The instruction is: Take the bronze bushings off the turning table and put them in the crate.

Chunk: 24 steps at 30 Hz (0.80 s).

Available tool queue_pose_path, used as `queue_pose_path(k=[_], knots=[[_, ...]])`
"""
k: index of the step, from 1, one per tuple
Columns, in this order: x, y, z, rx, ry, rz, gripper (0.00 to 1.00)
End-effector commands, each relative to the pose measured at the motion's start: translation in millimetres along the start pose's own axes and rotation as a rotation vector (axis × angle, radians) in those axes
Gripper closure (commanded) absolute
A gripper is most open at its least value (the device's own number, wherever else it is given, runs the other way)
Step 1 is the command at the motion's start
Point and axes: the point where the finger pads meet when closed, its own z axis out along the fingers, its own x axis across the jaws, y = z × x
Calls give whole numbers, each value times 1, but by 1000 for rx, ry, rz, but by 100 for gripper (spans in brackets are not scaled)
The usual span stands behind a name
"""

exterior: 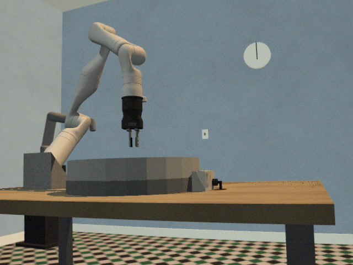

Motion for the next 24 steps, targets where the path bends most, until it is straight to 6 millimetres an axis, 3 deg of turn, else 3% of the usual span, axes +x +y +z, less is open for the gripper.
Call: queue_pose_path(k=[1,12,17,24], knots=[[-14,15,2,13,9,28,55],[-14,15,2,13,9,28,55],[-50,53,7,13,9,27,55],[-50,53,7,13,9,27,55]])
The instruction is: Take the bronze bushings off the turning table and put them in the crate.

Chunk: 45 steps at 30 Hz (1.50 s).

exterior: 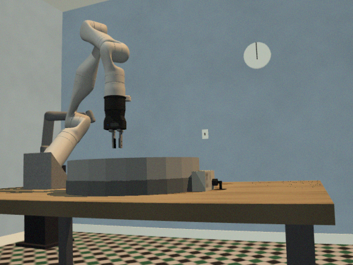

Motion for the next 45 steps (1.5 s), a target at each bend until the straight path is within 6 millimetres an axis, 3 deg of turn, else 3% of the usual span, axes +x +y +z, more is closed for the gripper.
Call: queue_pose_path(k=[1,5,10,22,27,39,45], knots=[[0,1,0,1,2,2,55],[0,1,0,1,2,2,55],[-35,40,5,1,2,2,55],[-35,40,5,1,2,2,55],[-35,40,19,0,2,2,55],[-35,40,19,0,2,2,55],[-35,40,34,1,2,3,55]])
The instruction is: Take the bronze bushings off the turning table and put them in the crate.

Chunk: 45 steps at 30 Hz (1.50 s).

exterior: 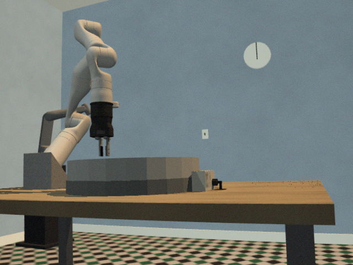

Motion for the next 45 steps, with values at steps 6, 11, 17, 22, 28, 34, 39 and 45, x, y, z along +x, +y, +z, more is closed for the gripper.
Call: queue_pose_path(k=[6,11,17,22,28,34,39,45], knots=[[-1,-2,4,7,-4,-1,55],[-1,-2,4,7,-4,-1,55],[-1,-2,19,7,-3,0,55],[-1,-2,19,7,-3,0,55],[-1,-2,19,7,-3,0,55],[-1,-2,26,7,-3,0,55],[-1,-2,26,7,-3,0,55],[-1,-2,26,7,-3,0,55]])
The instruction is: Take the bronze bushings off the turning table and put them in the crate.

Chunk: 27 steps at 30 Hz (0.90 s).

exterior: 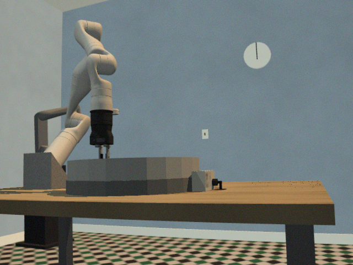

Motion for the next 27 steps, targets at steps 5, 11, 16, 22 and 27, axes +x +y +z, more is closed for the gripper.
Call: queue_pose_path(k=[5,11,16,22,27], knots=[[0,0,6,-2,1,0,55],[0,0,6,-2,1,0,55],[0,0,6,-2,1,0,55],[0,0,13,-1,1,0,55],[0,0,13,-1,1,0,55]])
